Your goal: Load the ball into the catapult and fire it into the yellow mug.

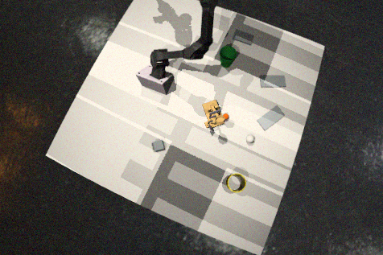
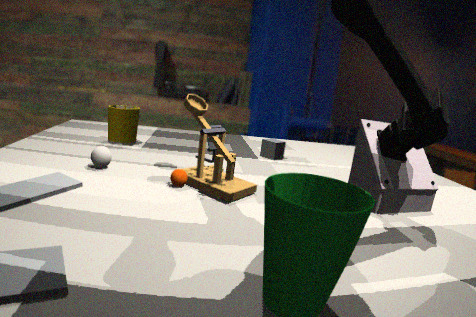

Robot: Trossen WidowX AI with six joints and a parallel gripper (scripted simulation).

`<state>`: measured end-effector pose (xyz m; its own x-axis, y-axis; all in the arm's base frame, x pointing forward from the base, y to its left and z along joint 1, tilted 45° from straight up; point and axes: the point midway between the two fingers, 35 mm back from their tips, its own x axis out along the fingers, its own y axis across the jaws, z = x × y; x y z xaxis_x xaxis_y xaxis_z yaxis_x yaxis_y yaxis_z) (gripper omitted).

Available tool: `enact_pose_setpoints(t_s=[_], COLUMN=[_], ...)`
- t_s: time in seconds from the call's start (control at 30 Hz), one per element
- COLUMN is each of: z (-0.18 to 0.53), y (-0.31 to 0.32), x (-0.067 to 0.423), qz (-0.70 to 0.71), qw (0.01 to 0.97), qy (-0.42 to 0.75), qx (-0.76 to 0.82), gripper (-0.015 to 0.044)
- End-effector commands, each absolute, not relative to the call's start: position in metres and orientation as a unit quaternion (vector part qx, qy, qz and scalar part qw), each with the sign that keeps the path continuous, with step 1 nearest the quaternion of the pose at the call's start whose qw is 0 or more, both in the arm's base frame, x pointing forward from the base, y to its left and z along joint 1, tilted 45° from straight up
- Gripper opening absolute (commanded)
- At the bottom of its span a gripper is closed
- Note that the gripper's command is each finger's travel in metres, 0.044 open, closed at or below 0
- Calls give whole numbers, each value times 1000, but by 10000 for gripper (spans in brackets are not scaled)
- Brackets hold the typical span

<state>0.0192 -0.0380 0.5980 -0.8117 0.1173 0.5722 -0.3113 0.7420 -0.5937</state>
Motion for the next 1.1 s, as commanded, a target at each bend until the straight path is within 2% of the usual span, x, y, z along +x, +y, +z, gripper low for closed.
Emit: enact_pose_setpoints(t_s=[0.0,0.03,1.07], z=[598,598,584], y=[-38,-38,19], x=[19,18,-68], qz=[355,356,457], qw=[302,301,282], qy=[-883,-883,-836], qx=[54,53,-115], gripper=[426,440,440])
